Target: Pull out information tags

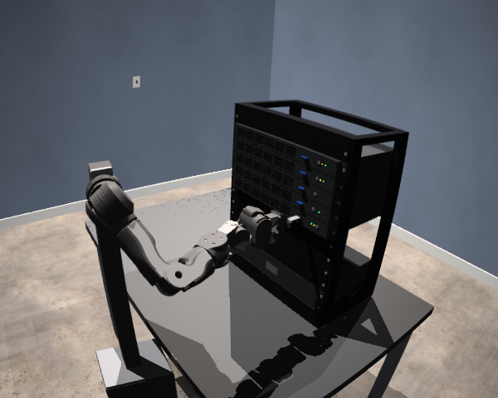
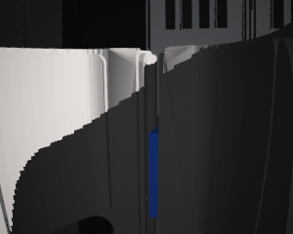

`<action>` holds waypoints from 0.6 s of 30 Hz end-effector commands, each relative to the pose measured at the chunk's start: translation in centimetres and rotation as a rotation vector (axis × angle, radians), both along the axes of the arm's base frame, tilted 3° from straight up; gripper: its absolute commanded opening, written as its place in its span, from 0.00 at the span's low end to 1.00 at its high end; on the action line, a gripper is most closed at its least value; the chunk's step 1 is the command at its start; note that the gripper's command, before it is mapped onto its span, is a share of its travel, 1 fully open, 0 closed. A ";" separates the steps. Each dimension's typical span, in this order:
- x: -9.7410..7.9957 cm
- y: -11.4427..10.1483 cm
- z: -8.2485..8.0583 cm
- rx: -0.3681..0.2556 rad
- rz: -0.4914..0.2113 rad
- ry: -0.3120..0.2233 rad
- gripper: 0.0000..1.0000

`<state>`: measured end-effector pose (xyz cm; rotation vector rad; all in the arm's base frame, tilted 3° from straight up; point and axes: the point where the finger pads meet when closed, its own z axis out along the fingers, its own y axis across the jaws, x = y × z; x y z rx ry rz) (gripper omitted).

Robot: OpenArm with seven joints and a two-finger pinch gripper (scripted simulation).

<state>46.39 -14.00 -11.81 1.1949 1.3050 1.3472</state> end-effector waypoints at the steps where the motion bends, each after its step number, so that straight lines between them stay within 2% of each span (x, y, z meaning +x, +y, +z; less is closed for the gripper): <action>1: -0.1 0.3 0.5 0.005 0.011 -0.014 0.00; 11: -0.3 0.3 0.5 0.005 0.011 -0.014 0.00; 12: -0.3 0.3 0.5 0.005 0.011 -0.014 0.10; 18: -0.2 0.2 0.4 0.005 0.009 -0.010 0.10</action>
